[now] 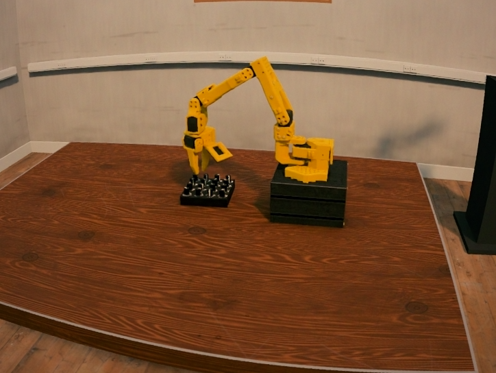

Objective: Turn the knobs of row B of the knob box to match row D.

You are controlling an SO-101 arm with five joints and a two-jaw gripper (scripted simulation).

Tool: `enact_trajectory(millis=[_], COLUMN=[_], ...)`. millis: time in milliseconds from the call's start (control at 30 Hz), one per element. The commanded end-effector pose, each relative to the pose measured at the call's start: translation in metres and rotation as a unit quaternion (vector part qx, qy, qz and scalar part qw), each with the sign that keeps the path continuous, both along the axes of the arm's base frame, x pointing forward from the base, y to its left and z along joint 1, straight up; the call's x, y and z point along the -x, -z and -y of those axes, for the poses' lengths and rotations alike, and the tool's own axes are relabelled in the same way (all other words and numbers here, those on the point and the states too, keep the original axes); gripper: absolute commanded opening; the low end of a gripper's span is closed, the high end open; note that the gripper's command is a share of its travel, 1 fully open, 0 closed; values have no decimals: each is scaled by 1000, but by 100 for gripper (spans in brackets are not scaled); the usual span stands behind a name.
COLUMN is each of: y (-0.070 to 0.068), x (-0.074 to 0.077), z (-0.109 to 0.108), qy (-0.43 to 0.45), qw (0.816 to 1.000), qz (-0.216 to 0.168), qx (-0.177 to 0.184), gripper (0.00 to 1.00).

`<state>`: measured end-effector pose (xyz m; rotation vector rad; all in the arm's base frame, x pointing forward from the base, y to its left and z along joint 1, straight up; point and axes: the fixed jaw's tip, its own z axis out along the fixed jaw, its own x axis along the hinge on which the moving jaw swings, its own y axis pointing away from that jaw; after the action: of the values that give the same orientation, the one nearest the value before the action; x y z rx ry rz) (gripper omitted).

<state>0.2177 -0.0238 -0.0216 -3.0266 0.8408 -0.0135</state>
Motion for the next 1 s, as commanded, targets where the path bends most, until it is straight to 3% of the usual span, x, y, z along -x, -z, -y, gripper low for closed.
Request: enact_trajectory(millis=[0,567,967], y=[3,15,16], x=[0,0,0], z=[-2,-2,-2], qy=[-9,-9,-9], qw=[1000,1000,1000], qz=[-5,-5,-5], qx=[-1,-1,-1], gripper=[10,10,10])
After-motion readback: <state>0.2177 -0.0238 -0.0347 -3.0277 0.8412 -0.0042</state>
